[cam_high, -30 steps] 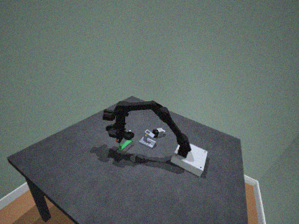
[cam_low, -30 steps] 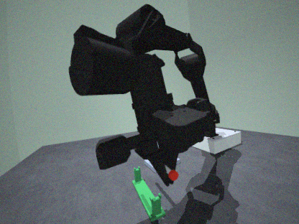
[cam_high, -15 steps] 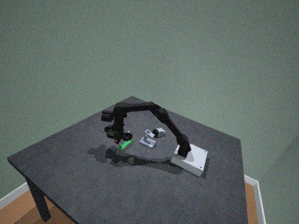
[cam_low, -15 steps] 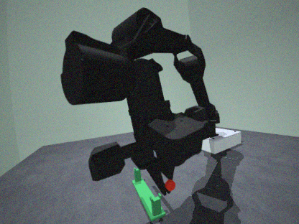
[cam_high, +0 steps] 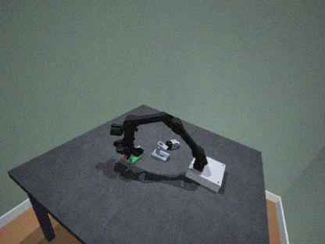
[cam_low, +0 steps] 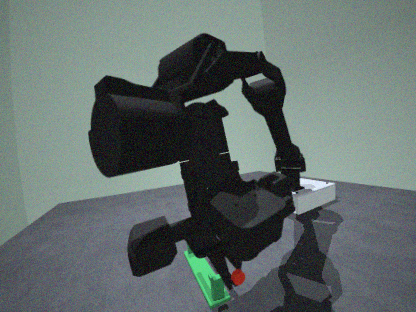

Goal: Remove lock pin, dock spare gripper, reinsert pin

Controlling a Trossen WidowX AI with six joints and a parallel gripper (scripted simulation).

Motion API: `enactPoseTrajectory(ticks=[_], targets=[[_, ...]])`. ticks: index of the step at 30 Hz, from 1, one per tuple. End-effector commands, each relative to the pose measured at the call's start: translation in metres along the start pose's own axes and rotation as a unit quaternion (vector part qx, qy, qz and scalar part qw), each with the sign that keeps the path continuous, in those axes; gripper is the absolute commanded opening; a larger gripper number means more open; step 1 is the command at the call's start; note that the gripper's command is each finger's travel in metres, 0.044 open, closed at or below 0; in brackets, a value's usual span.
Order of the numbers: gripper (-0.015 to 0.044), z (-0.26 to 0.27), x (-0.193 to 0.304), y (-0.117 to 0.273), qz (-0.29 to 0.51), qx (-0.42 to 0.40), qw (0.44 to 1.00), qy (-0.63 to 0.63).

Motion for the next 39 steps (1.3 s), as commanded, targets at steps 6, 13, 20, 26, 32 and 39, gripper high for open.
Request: enactPoseTrajectory(ticks=[6,13,20,26,32,39], targets=[[0.0000,0.000,0.002,-0.013,0.000,0.000,1.000,-0.001],[0.0000,-0.001,0.003,-0.023,-0.001,0.002,1.000,-0.001],[0.0000,-0.001,0.004,-0.033,-0.001,0.004,1.000,0.000],[0.0000,-0.001,0.005,-0.036,-0.002,0.004,1.000,0.000],[0.0000,-0.001,0.005,-0.036,-0.002,0.004,1.000,0.000],[0.0184,-0.001,0.005,-0.036,-0.002,0.004,1.000,0.001]])
Point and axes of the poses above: the point midway between the two fingers, 35 mm back from their tips, its own y axis back along the fingers, its own z axis across the jaws, x = y × z, the point moved 8 cm from there along y, back along the fingers, and after that the axes turned 9 degrees about y, right-handed, at the moved point
